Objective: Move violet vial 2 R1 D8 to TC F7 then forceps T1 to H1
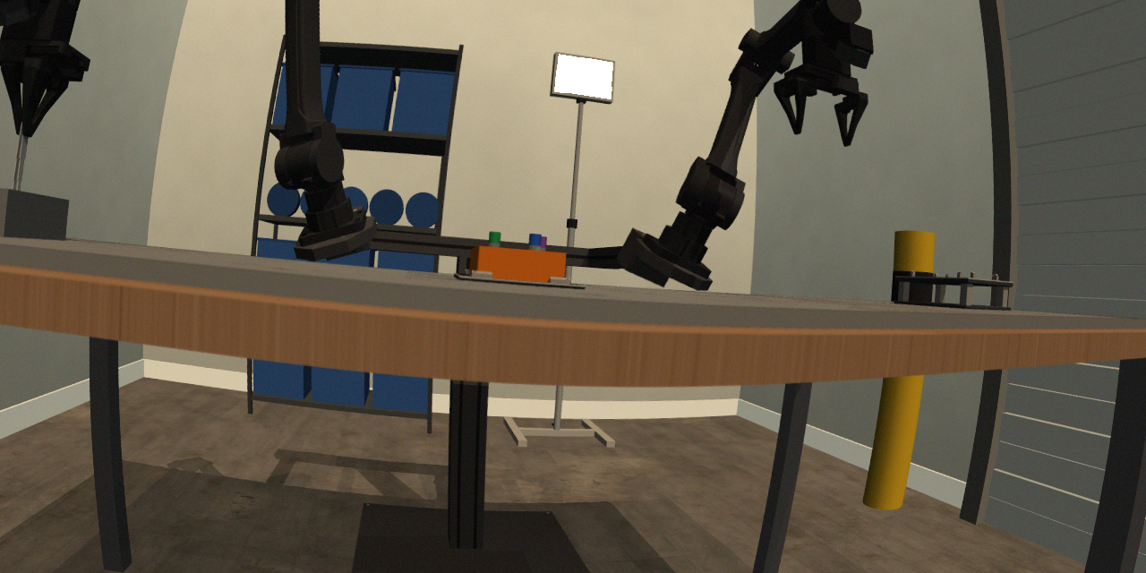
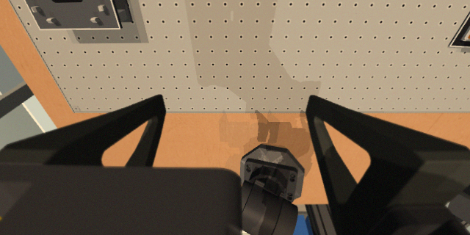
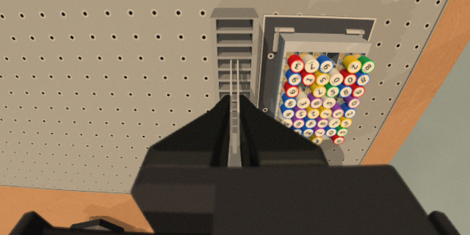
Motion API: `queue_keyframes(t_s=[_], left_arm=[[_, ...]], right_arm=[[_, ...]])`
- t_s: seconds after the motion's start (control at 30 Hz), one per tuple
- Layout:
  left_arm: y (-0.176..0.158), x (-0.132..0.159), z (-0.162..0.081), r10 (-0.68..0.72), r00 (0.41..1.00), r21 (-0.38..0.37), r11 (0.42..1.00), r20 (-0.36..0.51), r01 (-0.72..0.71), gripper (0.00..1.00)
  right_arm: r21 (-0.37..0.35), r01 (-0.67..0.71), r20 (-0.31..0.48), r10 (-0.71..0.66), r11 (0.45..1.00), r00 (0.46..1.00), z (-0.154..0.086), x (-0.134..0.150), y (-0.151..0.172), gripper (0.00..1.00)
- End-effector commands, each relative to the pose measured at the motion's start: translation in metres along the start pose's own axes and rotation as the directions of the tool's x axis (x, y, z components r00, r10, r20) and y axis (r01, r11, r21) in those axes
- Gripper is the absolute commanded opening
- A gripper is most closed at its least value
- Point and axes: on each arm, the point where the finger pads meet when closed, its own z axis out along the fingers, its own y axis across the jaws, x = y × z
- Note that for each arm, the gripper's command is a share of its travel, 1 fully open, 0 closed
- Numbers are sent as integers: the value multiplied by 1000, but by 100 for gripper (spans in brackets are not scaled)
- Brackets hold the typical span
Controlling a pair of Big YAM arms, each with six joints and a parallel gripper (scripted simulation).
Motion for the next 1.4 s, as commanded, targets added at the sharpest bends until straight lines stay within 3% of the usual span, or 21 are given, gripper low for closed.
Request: queue_keyframes(t_s=[0.0, 1.37], left_arm=[[2, -9, -10, -17, 999, 5, 1000, 29, 17, 100], [2, -9, -10, -17, 999, 5, 1000, 29, 17, 100]], right_arm=[[-8, 4, -14, -4, 1000, 1000, 13, 1, -3, 7], [-7, 4, -12, -4, 1000, 1000, 23, 1, -3, 7]])
